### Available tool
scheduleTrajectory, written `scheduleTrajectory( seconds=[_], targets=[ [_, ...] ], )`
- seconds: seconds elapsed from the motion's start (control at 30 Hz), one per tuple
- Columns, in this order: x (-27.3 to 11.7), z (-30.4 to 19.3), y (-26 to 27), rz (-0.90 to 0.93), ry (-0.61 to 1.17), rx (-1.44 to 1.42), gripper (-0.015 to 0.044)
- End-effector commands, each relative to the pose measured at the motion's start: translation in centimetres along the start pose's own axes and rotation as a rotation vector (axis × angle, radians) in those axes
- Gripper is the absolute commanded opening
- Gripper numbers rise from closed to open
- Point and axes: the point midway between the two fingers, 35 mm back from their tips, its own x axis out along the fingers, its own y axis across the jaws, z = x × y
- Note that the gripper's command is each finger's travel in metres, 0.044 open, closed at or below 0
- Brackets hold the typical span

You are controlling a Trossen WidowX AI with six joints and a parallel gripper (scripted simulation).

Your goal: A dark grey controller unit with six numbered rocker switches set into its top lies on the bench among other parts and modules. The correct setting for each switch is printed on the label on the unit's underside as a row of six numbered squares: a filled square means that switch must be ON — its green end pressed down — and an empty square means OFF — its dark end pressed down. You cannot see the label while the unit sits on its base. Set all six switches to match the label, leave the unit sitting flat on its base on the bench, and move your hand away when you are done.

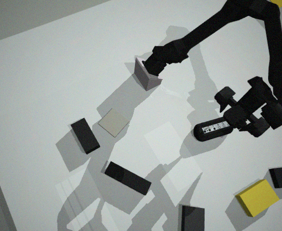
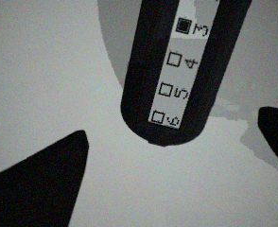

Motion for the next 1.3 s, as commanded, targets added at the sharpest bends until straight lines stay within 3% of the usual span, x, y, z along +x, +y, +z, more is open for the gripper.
scheduleTrajectory(
  seconds=[0.0, 0.1, 1.27],
  targets=[
    [0.2, -1.0, 0.6, -0.059, 0.025, 0.264, 0.0440],
    [0.3, -1.4, 0.8, -0.083, 0.029, 0.366, 0.0440],
    [4.9, -1.6, 0.5, -0.081, 0.030, 0.366, 0.0440]
  ],
)
